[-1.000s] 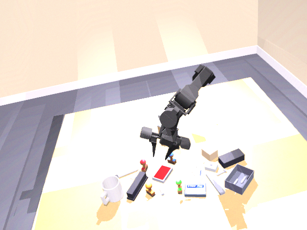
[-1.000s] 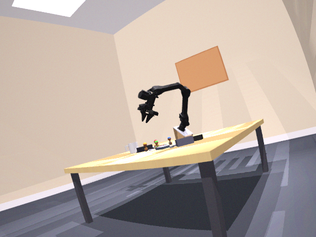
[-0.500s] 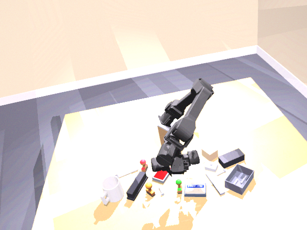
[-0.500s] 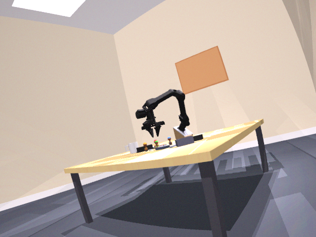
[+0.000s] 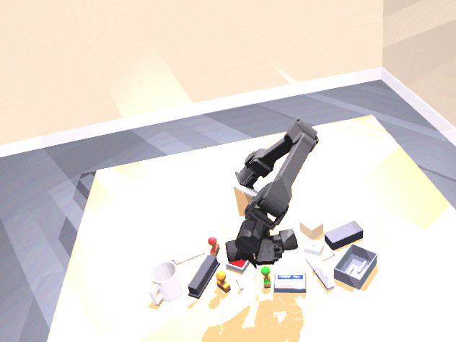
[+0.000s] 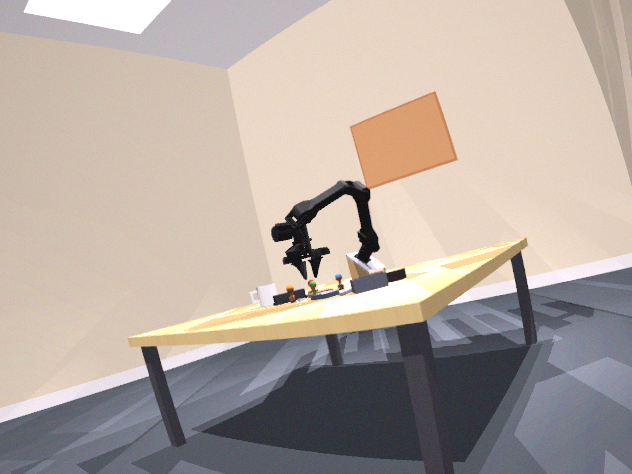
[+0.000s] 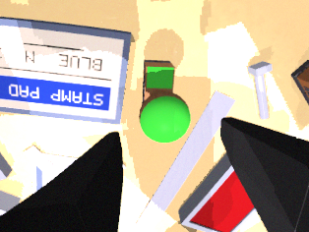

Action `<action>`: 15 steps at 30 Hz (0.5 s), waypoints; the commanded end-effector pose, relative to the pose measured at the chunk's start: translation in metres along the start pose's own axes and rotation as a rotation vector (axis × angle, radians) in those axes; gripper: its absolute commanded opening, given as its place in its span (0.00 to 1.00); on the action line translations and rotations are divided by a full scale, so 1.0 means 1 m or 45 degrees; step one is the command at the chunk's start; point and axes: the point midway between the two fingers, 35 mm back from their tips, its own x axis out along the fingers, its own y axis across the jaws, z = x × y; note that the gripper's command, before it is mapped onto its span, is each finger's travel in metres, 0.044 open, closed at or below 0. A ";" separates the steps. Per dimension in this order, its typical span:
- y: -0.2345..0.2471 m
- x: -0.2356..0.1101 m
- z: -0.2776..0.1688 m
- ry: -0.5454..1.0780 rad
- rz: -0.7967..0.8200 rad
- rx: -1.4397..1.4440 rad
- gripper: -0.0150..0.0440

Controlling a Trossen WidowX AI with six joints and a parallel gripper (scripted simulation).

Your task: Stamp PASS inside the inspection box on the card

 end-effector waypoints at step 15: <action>0.000 0.030 -0.001 0.000 0.009 0.010 0.62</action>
